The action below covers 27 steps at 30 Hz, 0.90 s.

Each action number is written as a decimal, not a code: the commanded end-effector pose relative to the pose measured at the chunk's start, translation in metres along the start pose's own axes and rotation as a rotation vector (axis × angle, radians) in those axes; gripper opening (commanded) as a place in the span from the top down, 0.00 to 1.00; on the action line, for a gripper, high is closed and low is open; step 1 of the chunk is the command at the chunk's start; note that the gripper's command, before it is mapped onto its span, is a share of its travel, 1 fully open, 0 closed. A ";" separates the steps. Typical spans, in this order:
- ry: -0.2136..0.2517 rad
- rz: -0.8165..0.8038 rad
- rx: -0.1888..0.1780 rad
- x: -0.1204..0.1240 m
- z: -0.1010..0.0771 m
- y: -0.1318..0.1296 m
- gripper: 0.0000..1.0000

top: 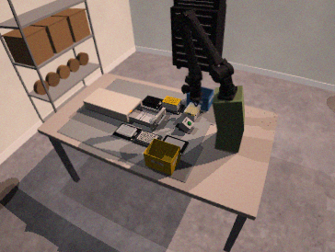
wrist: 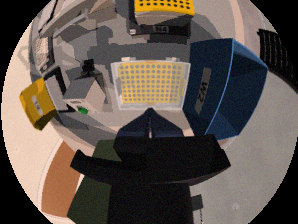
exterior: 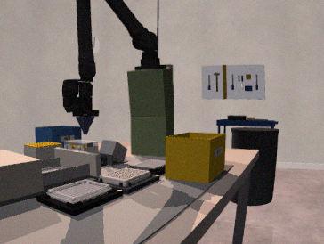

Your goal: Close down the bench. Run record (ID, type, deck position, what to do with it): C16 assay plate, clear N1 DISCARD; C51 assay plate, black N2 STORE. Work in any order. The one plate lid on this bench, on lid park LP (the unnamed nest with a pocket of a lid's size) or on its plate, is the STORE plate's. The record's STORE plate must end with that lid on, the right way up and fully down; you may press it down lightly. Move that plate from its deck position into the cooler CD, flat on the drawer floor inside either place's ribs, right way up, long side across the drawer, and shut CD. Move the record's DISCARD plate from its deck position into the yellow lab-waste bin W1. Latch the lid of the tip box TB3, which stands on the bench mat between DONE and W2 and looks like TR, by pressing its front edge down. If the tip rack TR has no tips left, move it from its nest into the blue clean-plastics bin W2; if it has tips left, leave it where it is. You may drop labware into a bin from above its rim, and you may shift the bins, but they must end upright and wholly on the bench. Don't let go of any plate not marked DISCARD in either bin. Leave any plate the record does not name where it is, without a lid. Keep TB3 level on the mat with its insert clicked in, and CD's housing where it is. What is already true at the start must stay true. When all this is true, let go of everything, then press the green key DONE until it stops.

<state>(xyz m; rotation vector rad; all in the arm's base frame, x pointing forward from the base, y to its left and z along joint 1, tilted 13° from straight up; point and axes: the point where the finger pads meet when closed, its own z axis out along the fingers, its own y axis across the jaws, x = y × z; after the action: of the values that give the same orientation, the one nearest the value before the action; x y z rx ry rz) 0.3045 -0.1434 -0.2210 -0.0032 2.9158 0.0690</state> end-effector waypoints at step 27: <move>-0.008 0.007 0.004 0.001 -0.060 -0.005 1.00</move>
<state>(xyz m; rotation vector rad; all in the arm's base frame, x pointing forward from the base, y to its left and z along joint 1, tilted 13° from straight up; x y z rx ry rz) 0.2933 -0.1464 -0.1716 -0.0018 2.9149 0.0662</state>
